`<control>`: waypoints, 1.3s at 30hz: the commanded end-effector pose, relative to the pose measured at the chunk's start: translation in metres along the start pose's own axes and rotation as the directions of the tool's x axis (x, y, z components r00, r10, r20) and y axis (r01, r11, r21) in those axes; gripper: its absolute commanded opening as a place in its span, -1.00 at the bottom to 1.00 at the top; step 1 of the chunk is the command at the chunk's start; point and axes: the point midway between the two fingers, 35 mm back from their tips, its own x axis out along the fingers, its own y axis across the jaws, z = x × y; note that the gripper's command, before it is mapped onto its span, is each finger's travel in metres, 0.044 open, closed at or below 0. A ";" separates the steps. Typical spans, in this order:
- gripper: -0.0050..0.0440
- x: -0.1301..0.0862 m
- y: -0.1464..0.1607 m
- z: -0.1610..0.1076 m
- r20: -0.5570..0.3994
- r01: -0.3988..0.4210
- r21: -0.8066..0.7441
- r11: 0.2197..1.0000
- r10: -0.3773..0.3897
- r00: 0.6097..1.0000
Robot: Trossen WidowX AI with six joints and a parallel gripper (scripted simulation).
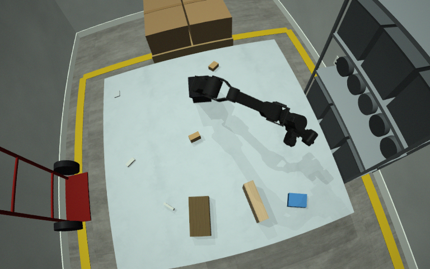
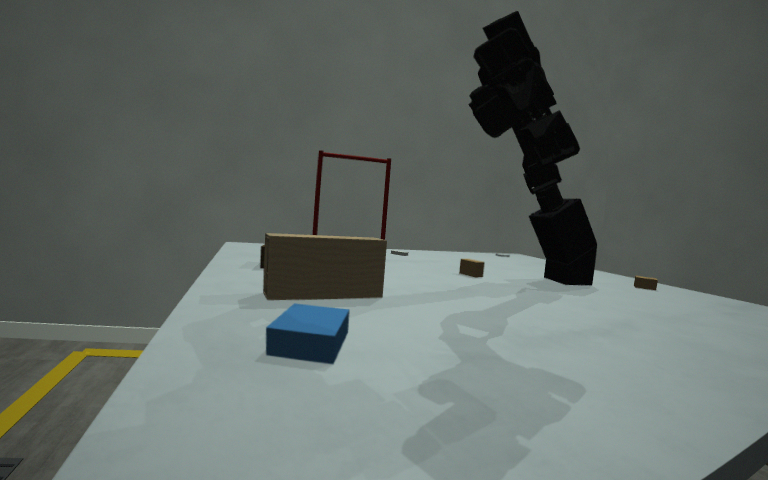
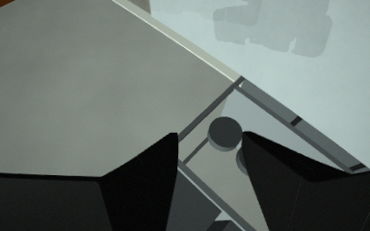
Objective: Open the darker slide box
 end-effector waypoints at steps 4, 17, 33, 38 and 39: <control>-0.63 -0.006 0.001 0.036 0.048 -0.080 -0.204 0.976 0.092 0.995; -0.80 -0.013 -0.038 0.125 0.217 0.005 -0.618 0.786 0.164 0.962; -0.81 -0.051 -0.086 0.211 0.395 0.278 -0.865 0.417 0.227 0.890; -0.85 -0.062 -0.095 0.226 0.429 0.342 -0.879 0.332 0.238 0.871; -0.88 -0.066 -0.096 0.230 0.440 0.358 -0.882 0.308 0.258 0.860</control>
